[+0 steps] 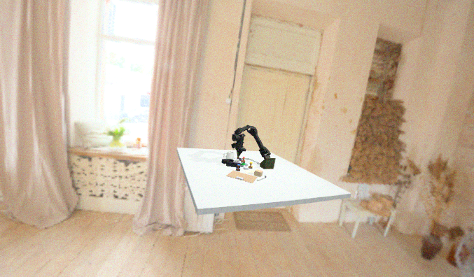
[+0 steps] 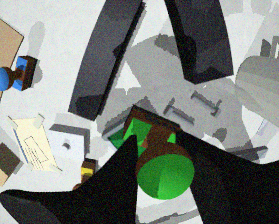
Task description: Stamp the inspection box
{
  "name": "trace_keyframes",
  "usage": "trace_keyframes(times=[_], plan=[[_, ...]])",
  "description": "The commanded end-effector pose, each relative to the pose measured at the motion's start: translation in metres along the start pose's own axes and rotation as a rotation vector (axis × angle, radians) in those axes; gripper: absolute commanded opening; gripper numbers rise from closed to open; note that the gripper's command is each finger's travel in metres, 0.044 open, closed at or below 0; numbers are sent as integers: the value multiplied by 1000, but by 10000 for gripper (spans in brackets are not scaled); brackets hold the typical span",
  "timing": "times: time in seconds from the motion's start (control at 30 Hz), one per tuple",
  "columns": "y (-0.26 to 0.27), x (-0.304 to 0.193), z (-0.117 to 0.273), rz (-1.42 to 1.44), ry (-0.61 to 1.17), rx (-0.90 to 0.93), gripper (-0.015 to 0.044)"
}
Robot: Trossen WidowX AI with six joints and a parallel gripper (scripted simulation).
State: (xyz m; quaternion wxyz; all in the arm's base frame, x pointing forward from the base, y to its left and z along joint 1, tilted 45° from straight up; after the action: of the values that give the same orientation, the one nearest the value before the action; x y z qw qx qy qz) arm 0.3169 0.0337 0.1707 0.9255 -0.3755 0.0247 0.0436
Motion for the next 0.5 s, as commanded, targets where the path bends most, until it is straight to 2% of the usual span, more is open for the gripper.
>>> trace_keyframes(times=[0.0,0.47], plan=[[7,-16,0,0,2,3,0],[22,-60,-3,2,5,1,0]])
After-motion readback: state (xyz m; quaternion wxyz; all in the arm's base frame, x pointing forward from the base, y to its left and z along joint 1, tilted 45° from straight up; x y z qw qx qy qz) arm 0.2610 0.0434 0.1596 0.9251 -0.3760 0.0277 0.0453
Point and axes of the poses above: the point midway between the two fingers, 35 mm back from their tips, its own z axis back along the fingers, its own y axis across the jaws, x = y × z, the point moved 9 cm from there along z, back along the fingers, and after that the axes turned 12 degrees about z, right-handed, at the moved point
